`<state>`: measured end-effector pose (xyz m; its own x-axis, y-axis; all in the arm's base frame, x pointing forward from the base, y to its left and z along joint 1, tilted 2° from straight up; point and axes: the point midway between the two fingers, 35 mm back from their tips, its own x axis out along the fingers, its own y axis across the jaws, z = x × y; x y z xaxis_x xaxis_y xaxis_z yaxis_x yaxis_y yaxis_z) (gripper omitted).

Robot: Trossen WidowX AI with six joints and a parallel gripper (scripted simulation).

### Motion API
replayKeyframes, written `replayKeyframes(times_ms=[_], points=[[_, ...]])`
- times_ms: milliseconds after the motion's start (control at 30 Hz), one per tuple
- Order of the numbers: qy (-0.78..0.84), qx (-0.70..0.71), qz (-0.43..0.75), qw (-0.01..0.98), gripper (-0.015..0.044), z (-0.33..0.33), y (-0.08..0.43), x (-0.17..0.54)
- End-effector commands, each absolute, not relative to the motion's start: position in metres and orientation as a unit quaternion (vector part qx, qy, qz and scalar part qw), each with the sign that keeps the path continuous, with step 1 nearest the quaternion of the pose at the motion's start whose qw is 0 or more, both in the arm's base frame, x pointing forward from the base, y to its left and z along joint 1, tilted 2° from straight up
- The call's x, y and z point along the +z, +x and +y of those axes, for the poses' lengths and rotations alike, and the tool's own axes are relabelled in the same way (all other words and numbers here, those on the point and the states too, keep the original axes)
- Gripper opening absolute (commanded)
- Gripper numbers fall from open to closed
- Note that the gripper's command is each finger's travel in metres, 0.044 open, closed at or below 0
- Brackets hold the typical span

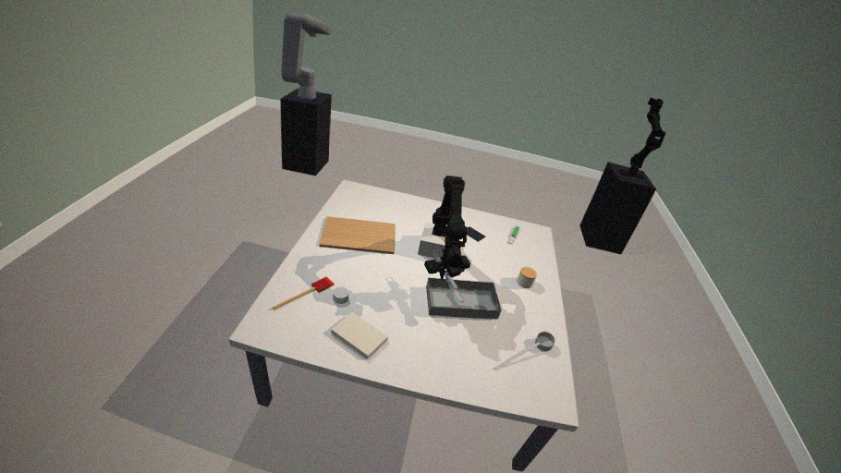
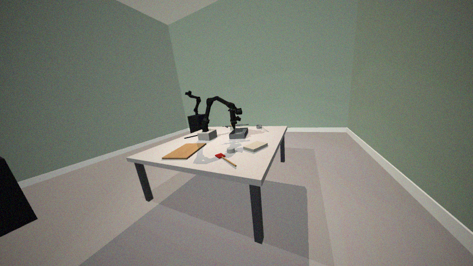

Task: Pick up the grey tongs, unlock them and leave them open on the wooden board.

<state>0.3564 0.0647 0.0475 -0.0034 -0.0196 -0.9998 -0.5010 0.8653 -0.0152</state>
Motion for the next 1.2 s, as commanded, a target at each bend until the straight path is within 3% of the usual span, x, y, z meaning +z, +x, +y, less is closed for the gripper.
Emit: replayKeyframes(times_ms=[0,600,1167], points=[[-0.213,0.196,0.676,0.677,-0.015,0.043,0.365,0.053],[-0.326,0.299,0.635,0.633,-0.015,-0.065,0.373,0.067],[-0.426,0.396,0.582,0.569,-0.015,-0.166,0.35,0.08]])
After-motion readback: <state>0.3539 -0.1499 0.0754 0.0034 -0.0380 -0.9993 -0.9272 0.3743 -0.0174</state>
